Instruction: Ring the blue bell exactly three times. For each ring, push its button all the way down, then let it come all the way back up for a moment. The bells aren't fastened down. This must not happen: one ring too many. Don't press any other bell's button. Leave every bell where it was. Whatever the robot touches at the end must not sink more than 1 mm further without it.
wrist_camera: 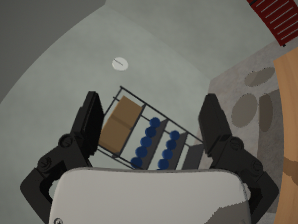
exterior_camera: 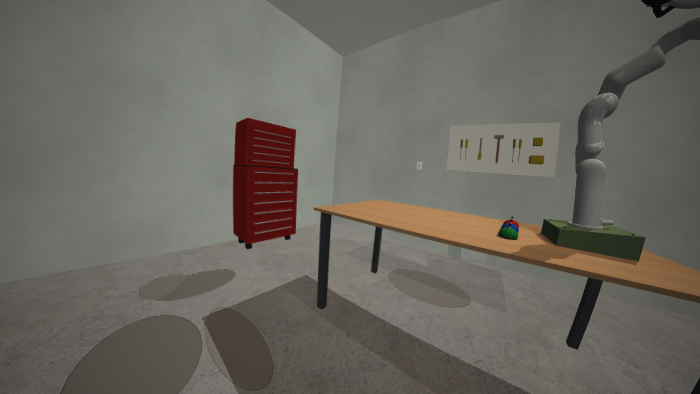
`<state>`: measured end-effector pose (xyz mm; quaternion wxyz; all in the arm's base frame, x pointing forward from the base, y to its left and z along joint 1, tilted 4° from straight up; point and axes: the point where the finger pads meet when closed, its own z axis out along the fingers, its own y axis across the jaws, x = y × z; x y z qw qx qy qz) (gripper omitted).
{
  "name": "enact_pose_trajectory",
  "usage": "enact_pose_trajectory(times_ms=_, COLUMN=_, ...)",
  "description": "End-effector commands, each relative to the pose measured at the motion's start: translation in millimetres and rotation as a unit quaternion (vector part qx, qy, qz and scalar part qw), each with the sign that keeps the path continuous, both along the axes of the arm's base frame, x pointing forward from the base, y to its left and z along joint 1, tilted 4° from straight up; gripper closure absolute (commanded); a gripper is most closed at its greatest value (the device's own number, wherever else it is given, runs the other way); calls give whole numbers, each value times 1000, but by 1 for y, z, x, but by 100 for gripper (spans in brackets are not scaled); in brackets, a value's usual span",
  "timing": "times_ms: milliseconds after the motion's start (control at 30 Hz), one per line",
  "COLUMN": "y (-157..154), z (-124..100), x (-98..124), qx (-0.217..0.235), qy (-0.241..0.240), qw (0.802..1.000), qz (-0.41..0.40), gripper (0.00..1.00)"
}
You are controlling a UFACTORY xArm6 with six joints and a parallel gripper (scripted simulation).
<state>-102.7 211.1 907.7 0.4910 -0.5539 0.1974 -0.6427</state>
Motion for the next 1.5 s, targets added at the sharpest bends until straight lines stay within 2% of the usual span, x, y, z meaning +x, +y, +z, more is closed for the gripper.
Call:
enact_pose_trajectory(times_ms=0, y=33, z=-9, x=2, qx=-38, qy=-25, qw=999, qz=-13, gripper=0)
enact_pose_trajectory(times_ms=133, y=83, z=-31, x=12, qx=-103, qy=-56, qw=993, qz=-33, gripper=0)
enact_pose_trajectory(times_ms=200, y=83, z=-31, x=12, qx=-103, qy=-56, qw=993, qz=-33, gripper=0)
enact_pose_trajectory(times_ms=233, y=104, z=-42, x=19, qx=-125, qy=-62, qw=989, qz=-39, gripper=0)
enact_pose_trajectory(times_ms=267, y=111, z=-48, x=24, qx=-149, qy=-68, qw=985, qz=-46, gripper=0)
enact_pose_trajectory(times_ms=333, y=122, z=-53, x=27, qx=-149, qy=-68, qw=985, qz=-46, gripper=0)
enact_pose_trajectory(times_ms=367, y=132, z=-62, x=35, qx=-175, qy=-72, qw=980, qz=-53, gripper=0)
enact_pose_trajectory(times_ms=400, y=140, z=-66, x=38, qx=-175, qy=-72, qw=980, qz=-53, gripper=0)
enact_pose_trajectory(times_ms=433, y=145, z=-74, x=44, qx=-203, qy=-74, qw=975, qz=-60, gripper=0)
enact_pose_trajectory(times_ms=500, y=159, z=-81, x=51, qx=-203, qy=-74, qw=975, qz=-60, gripper=0)
enact_pose_trajectory(times_ms=533, y=165, z=-91, x=59, qx=-233, qy=-74, qw=967, qz=-67, gripper=0)
enact_pose_trajectory(times_ms=600, y=178, z=-98, x=66, qx=-233, qy=-74, qw=967, qz=-67, gripper=0)
enact_pose_trajectory(times_ms=633, y=183, z=-109, x=76, qx=-264, qy=-70, qw=959, qz=-74, gripper=0)
enact_pose_trajectory(times_ms=700, y=195, z=-118, x=85, qx=-264, qy=-70, qw=959, qz=-74, gripper=0)
enact_pose_trajectory(times_ms=767, y=195, z=-118, x=85, qx=-264, qy=-70, qw=959, qz=-74, gripper=0)
enact_pose_trajectory(times_ms=800, y=210, z=-139, x=105, qx=-296, qy=-63, qw=950, qz=-81, gripper=0)
enact_pose_trajectory(times_ms=833, y=209, z=-149, x=114, qx=-328, qy=-52, qw=939, qz=-88, gripper=0)
enact_pose_trajectory(times_ms=933, y=225, z=-163, x=130, qx=-328, qy=-52, qw=939, qz=-88, gripper=0)
enact_pose_trajectory(times_ms=967, y=223, z=-174, x=139, qx=-360, qy=-37, qw=928, qz=-94, gripper=0)
enact_pose_trajectory(times_ms=1067, y=237, z=-191, x=158, qx=-360, qy=-37, qw=928, qz=-94, gripper=0)
enact_pose_trajectory(times_ms=1100, y=234, z=-204, x=168, qx=-391, qy=-17, qw=915, qz=-100, gripper=0)
enact_pose_trajectory(times_ms=1167, y=242, z=-216, x=182, qx=-391, qy=-17, qw=915, qz=-100, gripper=0)
enact_pose_trajectory(times_ms=1200, y=238, z=-227, x=191, qx=-420, qy=7, qw=901, qz=-106, gripper=0)
enact_pose_trajectory(times_ms=1267, y=244, z=-240, x=206, qx=-420, qy=7, qw=901, qz=-106, gripper=0)
enact_pose_trajectory(times_ms=1333, y=244, z=-240, x=206, qx=-420, qy=7, qw=901, qz=-106, gripper=0)
enact_pose_trajectory(times_ms=1367, y=243, z=-265, x=229, qx=-447, qy=36, qw=887, qz=-111, gripper=0)
enact_pose_trajectory(times_ms=1467, y=249, z=-282, x=248, qx=-447, qy=36, qw=887, qz=-111, gripper=0)
